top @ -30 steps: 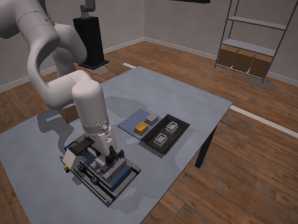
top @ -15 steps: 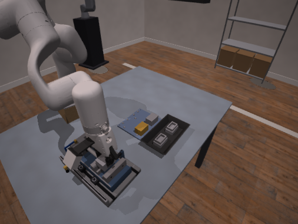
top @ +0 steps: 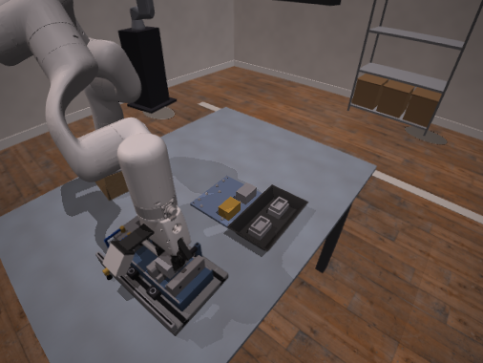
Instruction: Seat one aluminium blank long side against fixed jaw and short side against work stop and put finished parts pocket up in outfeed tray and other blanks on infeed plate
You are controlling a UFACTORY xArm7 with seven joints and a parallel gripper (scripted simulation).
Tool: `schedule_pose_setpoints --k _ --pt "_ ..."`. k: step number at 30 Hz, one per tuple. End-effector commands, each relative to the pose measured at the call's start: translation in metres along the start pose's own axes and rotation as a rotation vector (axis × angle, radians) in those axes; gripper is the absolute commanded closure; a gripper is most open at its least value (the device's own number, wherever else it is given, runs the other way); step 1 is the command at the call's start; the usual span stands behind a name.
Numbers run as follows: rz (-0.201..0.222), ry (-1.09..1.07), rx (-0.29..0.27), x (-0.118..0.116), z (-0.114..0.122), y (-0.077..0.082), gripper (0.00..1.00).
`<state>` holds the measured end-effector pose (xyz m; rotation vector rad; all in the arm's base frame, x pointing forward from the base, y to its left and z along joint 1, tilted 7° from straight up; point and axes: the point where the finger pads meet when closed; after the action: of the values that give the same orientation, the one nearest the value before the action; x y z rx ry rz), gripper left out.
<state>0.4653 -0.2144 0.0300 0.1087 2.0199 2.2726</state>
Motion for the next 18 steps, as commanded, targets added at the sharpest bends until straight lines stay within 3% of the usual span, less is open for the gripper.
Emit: schedule_pose_setpoints --k 1,18 --pt "-0.004 0.0 0.002 -0.0016 -0.0005 -0.0001 1.0" --pt "-0.004 0.0 0.002 -0.0016 -0.0005 -0.0058 1.0"
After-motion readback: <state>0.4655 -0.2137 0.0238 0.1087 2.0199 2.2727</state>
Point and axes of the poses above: the point where the finger pads meet when closed, its own y axis back along the fingers, its own x axis across the jaws, z = x × y, and after that the axes turned 1 degree about -y, right-handed
